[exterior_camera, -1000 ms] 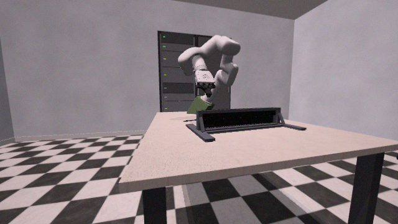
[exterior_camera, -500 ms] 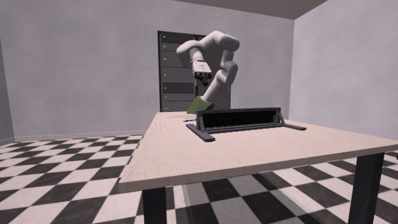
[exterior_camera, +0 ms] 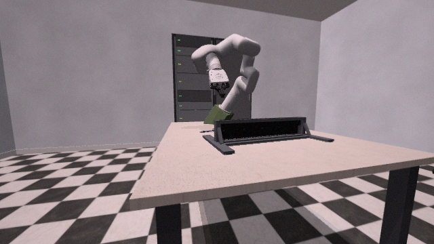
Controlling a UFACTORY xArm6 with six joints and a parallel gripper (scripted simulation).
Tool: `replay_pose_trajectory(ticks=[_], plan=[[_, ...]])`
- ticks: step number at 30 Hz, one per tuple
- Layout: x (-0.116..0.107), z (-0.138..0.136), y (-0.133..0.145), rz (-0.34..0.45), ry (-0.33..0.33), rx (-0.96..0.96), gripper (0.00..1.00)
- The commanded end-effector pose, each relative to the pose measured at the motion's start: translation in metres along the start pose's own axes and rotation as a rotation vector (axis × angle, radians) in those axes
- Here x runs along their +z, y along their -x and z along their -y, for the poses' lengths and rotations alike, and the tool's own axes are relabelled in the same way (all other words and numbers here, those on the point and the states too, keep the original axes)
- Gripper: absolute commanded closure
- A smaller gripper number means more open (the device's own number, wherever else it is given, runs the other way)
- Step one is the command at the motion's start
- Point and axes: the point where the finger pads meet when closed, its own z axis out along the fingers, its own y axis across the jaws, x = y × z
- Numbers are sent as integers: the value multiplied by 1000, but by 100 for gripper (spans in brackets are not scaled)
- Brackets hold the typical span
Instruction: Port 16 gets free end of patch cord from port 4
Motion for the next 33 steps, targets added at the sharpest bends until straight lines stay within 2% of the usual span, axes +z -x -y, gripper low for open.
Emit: replay_pose_trajectory(ticks=[1, 3, 5, 9, 18, 20, 22, 25, 33], plan=[[7, 7, -19, -82, 1, 143, 100], [7, 7, -19, -82, 1, 143, 100], [12, 13, -35, -139, -12, 250, 100], [16, 19, -48, -187, -29, 341, 100], [23, 37, -88, -317, -111, 599, 100], [23, 37, -88, -317, -111, 599, 100], [25, 45, -104, -362, -158, 699, 100], [26, 50, -114, -386, -188, 757, 100], [26, 72, -148, -460, -328, 970, 100]])
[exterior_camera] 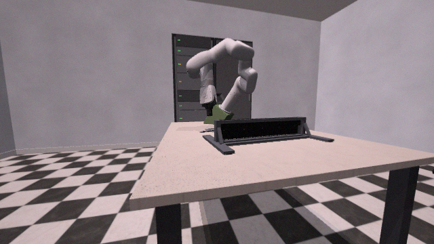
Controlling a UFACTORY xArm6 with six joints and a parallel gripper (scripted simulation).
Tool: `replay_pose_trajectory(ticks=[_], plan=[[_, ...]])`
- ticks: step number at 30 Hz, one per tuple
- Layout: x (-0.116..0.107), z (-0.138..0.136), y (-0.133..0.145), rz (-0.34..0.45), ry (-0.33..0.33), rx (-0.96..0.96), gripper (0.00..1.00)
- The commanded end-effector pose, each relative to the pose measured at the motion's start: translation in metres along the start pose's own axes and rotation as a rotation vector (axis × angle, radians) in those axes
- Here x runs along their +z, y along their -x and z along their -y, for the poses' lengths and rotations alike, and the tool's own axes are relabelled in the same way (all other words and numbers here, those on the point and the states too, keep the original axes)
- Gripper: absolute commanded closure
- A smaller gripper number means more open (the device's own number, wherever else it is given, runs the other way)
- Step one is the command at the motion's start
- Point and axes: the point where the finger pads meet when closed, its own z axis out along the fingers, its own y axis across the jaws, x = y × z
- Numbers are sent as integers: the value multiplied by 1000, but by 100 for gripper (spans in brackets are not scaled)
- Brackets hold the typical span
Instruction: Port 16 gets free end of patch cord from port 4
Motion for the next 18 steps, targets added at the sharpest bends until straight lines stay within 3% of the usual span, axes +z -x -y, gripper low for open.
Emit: replay_pose_trajectory(ticks=[1, 9, 18], plan=[[9, 21, 0, -41, -79, 140, 100], [16, 42, -1, -47, -146, 261, 100], [17, 44, -1, -47, -153, 273, 100]])
